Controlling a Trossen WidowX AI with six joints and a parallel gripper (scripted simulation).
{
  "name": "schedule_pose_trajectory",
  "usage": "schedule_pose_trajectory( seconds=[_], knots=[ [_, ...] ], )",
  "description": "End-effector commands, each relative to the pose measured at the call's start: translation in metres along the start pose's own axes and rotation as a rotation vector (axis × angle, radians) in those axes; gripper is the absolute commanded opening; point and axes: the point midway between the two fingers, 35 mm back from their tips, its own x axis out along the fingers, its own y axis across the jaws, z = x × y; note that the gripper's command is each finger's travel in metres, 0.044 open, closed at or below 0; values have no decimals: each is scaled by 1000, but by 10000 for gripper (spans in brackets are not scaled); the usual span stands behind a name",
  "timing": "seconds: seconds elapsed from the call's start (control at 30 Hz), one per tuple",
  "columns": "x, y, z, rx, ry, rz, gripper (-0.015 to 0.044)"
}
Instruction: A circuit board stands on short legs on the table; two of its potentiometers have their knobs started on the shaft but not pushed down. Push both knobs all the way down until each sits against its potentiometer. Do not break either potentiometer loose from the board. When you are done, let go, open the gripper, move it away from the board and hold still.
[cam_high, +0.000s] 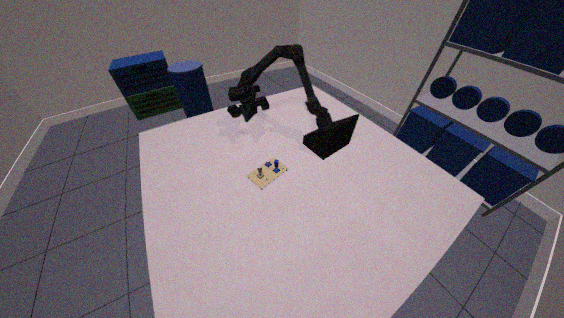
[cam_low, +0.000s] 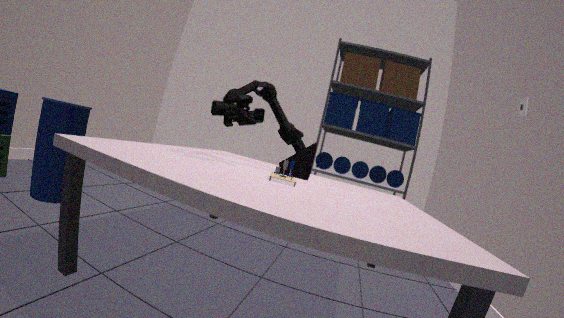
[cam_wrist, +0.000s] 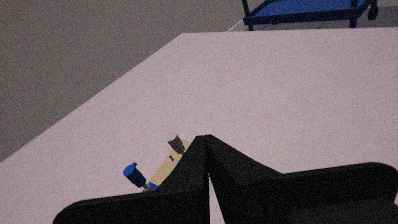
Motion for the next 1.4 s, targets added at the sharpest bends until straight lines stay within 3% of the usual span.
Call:
schedule_pose_trajectory(
  seconds=[0.0, 0.73, 1.37],
  knots=[
    [13, 6, -5, 116, 51, 40, 0],
    [76, 40, -26, 746, 447, 66, 0],
    [117, 73, -42, 1192, 791, -242, 0]
  ],
)
